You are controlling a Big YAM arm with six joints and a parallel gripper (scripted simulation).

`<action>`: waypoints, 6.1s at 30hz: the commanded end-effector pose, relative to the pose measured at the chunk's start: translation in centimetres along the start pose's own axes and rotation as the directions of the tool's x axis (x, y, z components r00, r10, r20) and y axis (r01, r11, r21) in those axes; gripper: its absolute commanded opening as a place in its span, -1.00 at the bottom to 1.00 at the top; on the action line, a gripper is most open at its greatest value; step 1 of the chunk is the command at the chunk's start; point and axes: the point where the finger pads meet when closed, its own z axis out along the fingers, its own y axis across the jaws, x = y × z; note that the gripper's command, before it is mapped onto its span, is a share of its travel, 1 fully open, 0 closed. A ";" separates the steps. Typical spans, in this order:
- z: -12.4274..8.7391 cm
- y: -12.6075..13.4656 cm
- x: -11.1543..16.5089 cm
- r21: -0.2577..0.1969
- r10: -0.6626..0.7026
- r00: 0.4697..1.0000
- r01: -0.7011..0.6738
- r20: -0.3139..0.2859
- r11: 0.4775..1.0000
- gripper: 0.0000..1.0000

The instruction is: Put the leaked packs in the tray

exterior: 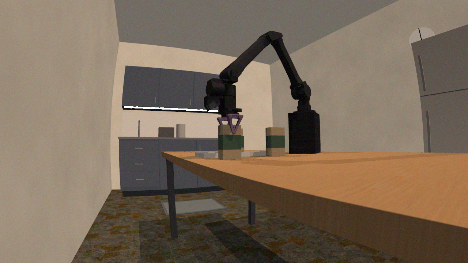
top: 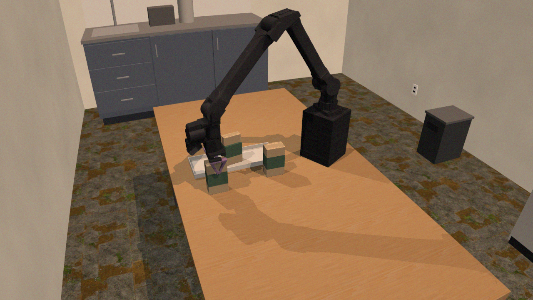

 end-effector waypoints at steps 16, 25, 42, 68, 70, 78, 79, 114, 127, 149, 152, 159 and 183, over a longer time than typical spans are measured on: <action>-1.2 0.2 -2.1 -0.007 0.010 0.999 -0.010 0.047 1.000 0.57; -1.2 0.2 -2.1 -0.007 0.010 0.999 -0.010 0.047 1.000 0.57; -1.2 0.2 -2.1 -0.007 0.010 0.999 -0.010 0.047 1.000 -0.49; -1.2 0.2 -2.1 -0.007 0.008 0.999 -0.008 0.045 1.000 -0.49; -1.2 0.2 -2.1 -0.007 0.008 0.999 -0.008 0.045 1.000 -0.49; -1.2 0.2 -2.1 -0.007 0.008 0.999 -0.008 0.045 1.000 -0.49; -1.2 0.2 -2.1 -0.007 0.008 0.999 -0.008 0.045 1.000 -0.49; -1.2 0.2 -2.1 -0.007 0.008 0.999 -0.008 0.045 1.000 0.57; -1.2 0.2 -2.1 -0.007 0.008 0.999 -0.008 0.045 1.000 0.57; -7.8 0.3 -2.8 -0.012 0.008 0.997 -0.007 0.074 1.000 0.57; -8.4 0.3 -2.5 -0.012 0.008 0.997 -0.007 0.075 1.000 0.57; -9.5 0.2 -2.0 -0.005 0.008 0.999 -0.008 0.032 1.000 0.57; -9.9 0.1 -1.6 -0.006 0.008 0.999 -0.008 0.040 1.000 0.57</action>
